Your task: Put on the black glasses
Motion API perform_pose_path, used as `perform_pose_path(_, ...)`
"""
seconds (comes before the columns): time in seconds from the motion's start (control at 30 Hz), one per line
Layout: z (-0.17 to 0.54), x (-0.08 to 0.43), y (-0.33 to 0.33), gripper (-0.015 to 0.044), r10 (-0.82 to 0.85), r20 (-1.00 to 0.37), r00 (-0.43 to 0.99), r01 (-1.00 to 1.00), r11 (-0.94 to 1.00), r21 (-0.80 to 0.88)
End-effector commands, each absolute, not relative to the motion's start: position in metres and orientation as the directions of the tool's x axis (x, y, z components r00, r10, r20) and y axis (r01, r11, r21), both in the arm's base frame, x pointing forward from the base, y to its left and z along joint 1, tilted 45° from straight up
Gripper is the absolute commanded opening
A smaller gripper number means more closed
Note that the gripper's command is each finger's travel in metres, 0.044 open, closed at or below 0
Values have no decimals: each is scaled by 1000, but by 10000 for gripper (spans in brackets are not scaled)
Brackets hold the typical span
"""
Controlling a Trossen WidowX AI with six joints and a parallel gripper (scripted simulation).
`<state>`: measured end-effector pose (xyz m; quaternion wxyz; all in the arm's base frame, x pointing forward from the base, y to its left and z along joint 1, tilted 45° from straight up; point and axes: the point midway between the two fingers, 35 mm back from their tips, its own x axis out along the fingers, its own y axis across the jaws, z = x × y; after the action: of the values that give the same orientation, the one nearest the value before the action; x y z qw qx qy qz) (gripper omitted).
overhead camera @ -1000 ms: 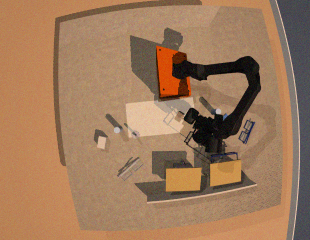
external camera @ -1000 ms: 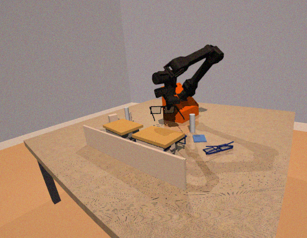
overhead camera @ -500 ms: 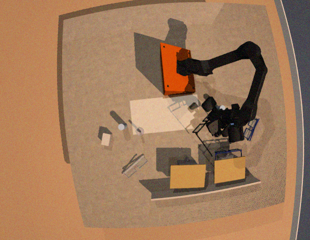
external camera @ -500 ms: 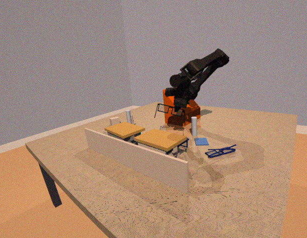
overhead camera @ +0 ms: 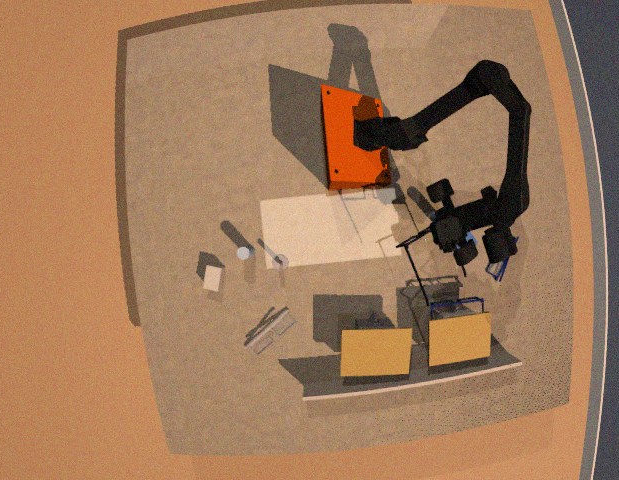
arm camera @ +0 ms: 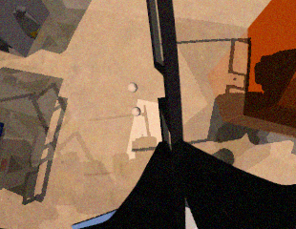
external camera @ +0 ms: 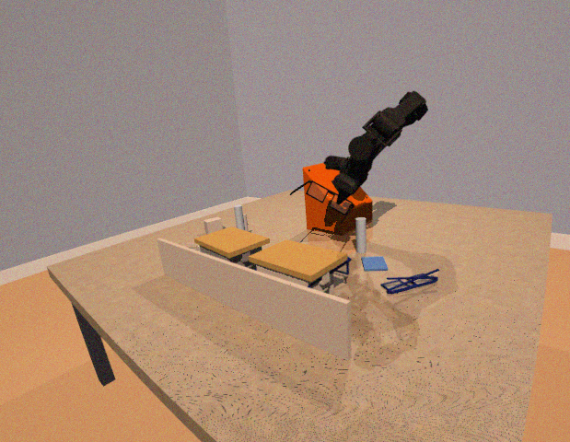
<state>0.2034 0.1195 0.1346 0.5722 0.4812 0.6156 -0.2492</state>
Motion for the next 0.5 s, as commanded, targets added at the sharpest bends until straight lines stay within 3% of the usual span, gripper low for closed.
perform_pose_path(0.0, 141, 198, 121, 0, 291, -945, 152, 905, 344, 251)
perform_pose_path(0.47, 172, 176, 126, 0, 275, -910, 311, 946, 6, 325)
